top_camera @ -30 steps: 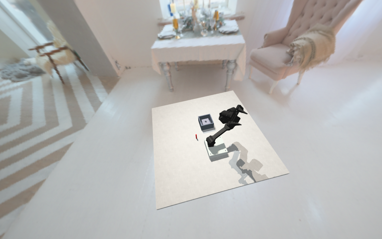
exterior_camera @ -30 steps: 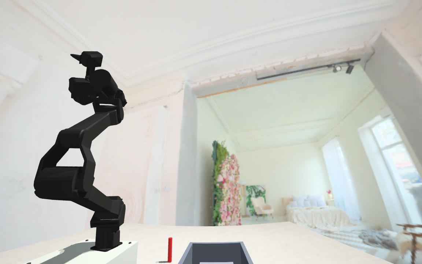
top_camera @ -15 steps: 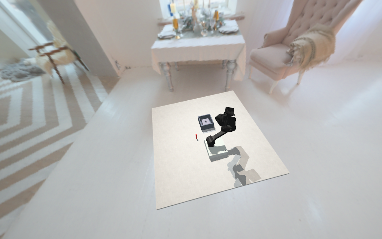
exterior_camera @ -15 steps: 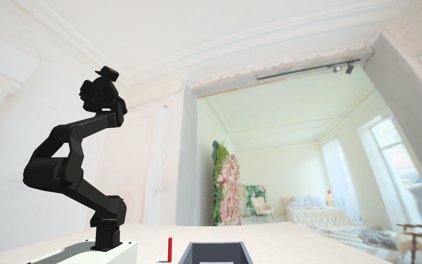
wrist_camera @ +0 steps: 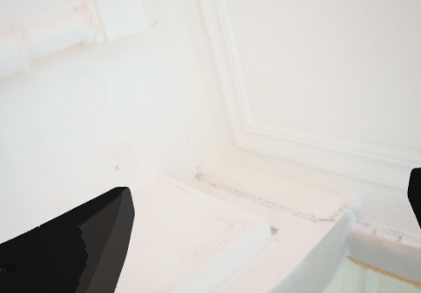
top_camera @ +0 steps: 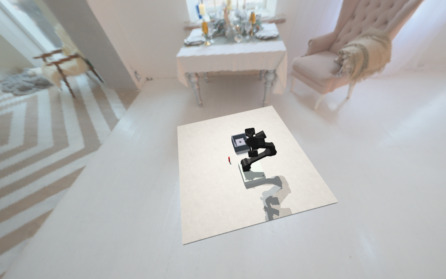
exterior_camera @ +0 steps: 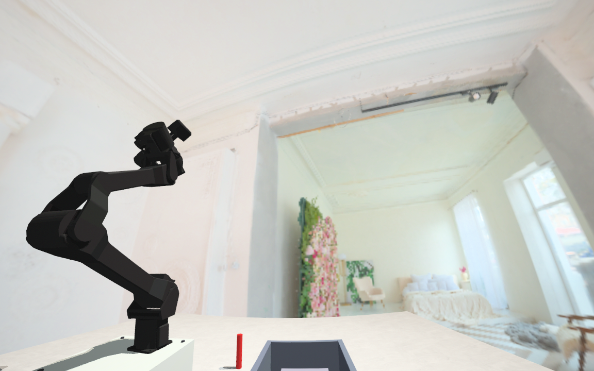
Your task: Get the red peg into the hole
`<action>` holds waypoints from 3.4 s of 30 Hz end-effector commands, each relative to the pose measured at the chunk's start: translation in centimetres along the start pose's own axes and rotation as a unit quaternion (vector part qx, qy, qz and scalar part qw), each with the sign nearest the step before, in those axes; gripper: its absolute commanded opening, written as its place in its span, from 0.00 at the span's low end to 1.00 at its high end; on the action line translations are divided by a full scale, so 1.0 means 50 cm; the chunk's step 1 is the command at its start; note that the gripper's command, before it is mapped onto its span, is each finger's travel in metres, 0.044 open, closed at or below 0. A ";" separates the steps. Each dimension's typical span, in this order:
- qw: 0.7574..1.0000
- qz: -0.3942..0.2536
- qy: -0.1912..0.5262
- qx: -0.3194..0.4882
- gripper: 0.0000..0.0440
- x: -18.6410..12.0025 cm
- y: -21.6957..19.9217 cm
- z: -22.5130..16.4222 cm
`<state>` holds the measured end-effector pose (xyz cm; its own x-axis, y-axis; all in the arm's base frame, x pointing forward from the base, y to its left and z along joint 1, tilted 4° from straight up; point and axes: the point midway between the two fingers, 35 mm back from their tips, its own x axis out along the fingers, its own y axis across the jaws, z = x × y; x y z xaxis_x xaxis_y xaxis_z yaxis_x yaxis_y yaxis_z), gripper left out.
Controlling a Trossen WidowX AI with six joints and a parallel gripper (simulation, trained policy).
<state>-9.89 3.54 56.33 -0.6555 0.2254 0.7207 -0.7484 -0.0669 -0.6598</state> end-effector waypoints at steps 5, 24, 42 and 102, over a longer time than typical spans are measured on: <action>0.992 -0.040 0.102 0.066 1.00 -0.008 -0.008 -0.118; 0.897 -0.200 0.342 0.196 1.00 -0.140 -0.043 -0.397; 0.722 -0.390 0.501 0.274 1.00 -0.378 -0.065 -0.567; -0.165 -0.829 0.465 0.264 0.99 -1.010 0.239 -0.481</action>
<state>16.92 15.42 7.80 0.2020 0.1044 -0.9738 0.4381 0.8796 0.1852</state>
